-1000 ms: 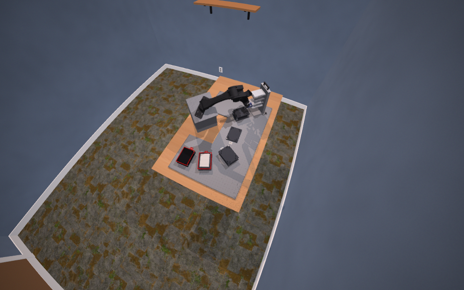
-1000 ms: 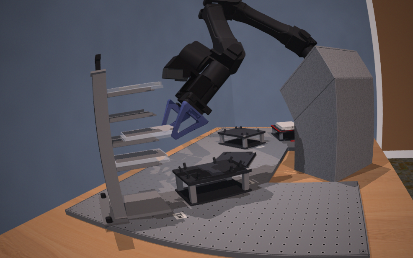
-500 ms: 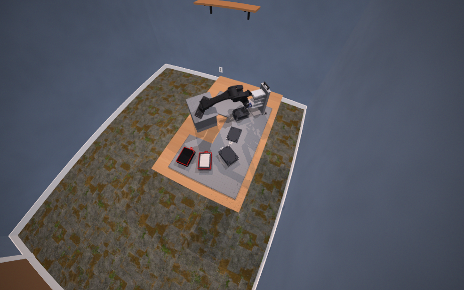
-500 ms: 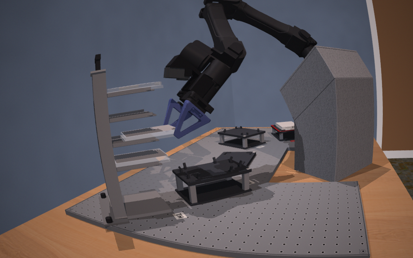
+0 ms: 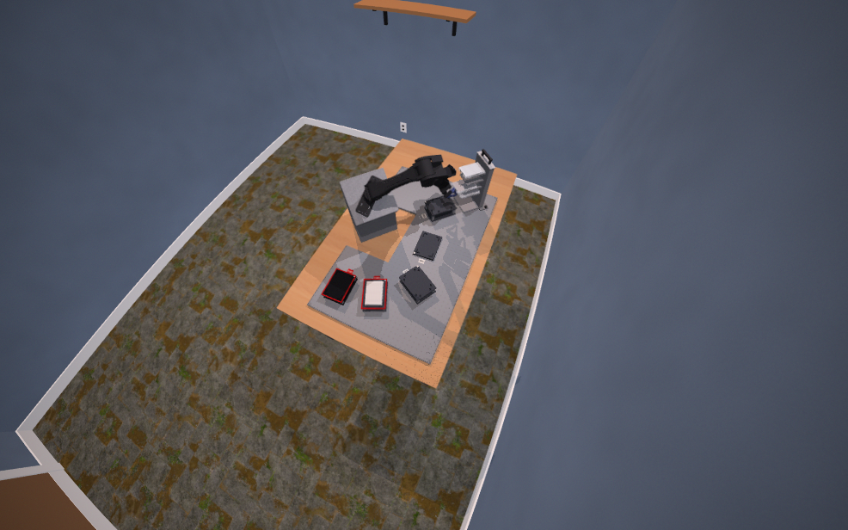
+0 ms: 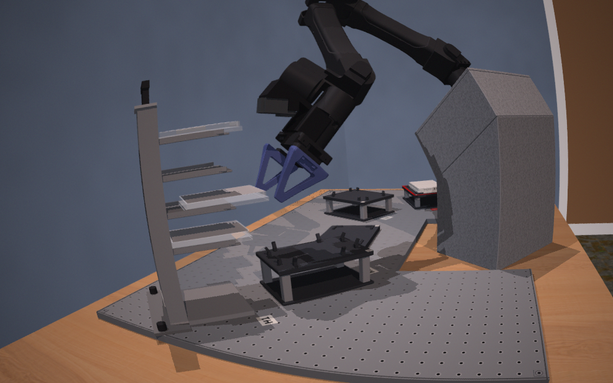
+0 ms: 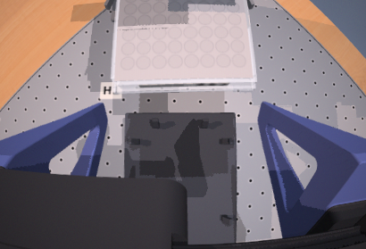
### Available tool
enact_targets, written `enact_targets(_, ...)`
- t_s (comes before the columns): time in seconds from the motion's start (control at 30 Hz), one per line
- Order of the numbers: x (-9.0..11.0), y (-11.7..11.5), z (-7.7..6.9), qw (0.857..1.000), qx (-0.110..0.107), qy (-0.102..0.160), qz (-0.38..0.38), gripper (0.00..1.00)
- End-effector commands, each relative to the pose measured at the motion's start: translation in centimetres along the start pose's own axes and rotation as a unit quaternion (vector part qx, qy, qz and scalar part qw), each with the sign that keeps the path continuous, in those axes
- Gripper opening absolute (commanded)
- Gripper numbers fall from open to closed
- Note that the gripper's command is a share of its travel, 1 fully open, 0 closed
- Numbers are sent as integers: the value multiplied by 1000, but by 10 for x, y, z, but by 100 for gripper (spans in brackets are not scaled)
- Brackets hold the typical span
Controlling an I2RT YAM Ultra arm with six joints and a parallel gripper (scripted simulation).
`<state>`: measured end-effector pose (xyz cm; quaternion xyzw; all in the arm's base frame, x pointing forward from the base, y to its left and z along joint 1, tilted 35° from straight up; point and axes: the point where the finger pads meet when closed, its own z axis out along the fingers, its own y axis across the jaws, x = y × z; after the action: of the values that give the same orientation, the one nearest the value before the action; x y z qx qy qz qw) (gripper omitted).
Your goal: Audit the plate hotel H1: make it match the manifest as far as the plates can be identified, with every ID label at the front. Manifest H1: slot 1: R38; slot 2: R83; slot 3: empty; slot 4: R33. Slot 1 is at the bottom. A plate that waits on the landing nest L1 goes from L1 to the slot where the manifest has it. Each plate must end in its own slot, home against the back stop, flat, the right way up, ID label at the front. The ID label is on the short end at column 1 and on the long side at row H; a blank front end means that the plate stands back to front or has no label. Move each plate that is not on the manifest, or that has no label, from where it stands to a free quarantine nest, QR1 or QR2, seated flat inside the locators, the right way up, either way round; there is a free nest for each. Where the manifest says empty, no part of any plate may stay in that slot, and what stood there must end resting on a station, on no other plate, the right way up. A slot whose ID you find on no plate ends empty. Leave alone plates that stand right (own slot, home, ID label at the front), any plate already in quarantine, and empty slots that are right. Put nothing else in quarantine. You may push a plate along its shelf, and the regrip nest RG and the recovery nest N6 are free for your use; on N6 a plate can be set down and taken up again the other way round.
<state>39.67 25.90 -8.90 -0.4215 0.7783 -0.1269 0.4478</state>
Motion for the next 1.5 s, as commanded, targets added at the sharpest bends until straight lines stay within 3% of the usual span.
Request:
enact_targets(0.0, -11, 3, -11, 1000, -1, -20, 3, 100)
enact_targets(1.3, 31, 3, -50, 1000, -2, -17, 2, 100)
enact_targets(1.33, 45, 11, -48, 1000, -11, -6, -8, 0)
enact_targets(1.47, 38, 2, -44, 1000, 0, -12, 1, 0)
